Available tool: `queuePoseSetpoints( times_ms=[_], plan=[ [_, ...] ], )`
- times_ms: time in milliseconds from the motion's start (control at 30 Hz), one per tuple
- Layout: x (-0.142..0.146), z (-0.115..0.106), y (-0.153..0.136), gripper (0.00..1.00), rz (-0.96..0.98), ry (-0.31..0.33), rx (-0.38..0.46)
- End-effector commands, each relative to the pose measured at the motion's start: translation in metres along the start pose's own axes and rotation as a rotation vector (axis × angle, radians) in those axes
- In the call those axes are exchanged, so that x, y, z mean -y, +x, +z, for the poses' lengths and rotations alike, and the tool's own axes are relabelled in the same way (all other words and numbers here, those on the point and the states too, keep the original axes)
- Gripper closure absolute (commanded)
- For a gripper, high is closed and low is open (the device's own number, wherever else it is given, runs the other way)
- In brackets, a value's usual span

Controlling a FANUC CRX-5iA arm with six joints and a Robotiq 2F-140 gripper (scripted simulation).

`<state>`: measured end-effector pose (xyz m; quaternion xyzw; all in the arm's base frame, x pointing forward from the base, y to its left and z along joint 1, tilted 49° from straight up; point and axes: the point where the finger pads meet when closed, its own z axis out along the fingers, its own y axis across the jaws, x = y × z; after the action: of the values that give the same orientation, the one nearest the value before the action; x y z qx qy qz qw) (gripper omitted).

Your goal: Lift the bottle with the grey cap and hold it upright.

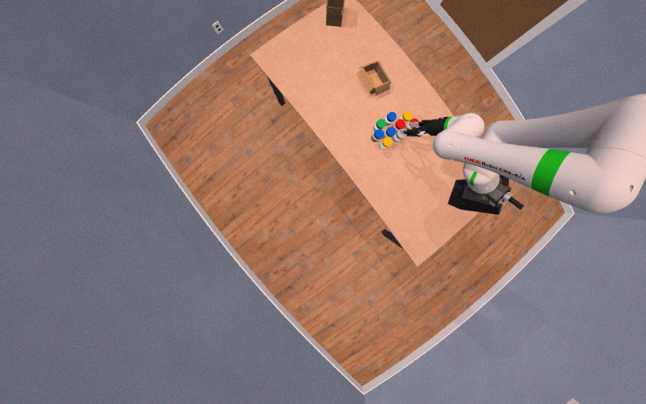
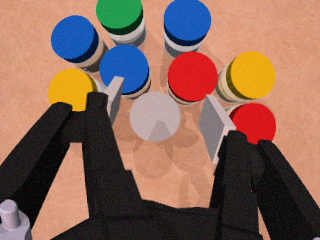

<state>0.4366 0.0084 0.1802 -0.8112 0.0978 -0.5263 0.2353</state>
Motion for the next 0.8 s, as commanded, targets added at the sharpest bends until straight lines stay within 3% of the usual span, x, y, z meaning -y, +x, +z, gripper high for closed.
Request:
queuePoseSetpoints(
  times_ms=[0, 500, 767],
  plan=[
    [0.0, 0.0, 0.001, 0.49, 0.0, 0.0, -0.001],
    [0.0, 0.0, 0.001, 0.49, 0.0, 0.0, -0.001],
    [0.009, -0.014, 0.003, 0.49, -0.02, -0.011, 0.1]
  ],
)
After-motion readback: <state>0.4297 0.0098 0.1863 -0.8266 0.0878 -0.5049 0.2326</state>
